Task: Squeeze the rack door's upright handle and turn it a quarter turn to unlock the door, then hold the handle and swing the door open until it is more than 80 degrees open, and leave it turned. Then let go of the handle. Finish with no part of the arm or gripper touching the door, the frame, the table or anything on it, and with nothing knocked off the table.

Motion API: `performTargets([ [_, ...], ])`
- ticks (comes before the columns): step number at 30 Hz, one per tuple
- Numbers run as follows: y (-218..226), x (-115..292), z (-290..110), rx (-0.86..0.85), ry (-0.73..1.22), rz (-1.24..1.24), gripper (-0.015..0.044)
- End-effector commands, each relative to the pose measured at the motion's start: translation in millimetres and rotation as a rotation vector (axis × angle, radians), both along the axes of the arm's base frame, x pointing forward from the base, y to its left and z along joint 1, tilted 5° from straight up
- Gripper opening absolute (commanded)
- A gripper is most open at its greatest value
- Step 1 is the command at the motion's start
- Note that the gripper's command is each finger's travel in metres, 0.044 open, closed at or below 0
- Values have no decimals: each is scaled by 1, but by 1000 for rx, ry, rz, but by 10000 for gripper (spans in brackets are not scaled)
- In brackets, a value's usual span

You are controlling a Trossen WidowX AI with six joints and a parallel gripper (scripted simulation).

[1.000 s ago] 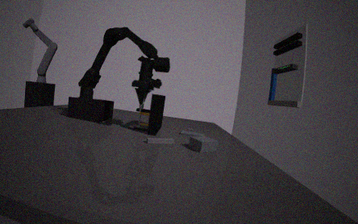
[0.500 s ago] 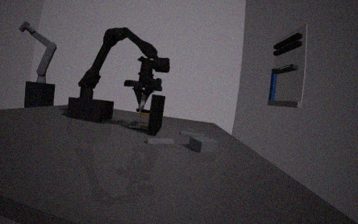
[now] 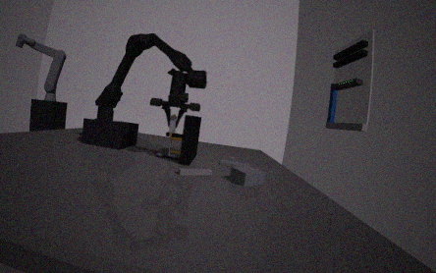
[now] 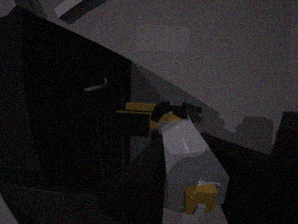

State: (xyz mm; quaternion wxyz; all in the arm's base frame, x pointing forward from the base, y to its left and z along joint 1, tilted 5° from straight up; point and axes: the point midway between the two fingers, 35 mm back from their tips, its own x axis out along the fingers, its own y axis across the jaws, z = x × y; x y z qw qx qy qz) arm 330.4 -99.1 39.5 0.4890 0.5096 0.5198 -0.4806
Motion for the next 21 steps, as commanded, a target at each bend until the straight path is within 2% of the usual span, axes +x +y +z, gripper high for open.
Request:
performTargets([
  [1, 0, 0, 0, 0, 11, -183, 13],
  [8, 0, 0, 0, 0, 29, -493, 13],
  [16, 0, 0, 0, -1, 30, -502, 13],
  [21, 0, 0, 0, -1, 30, -502, 144],
])
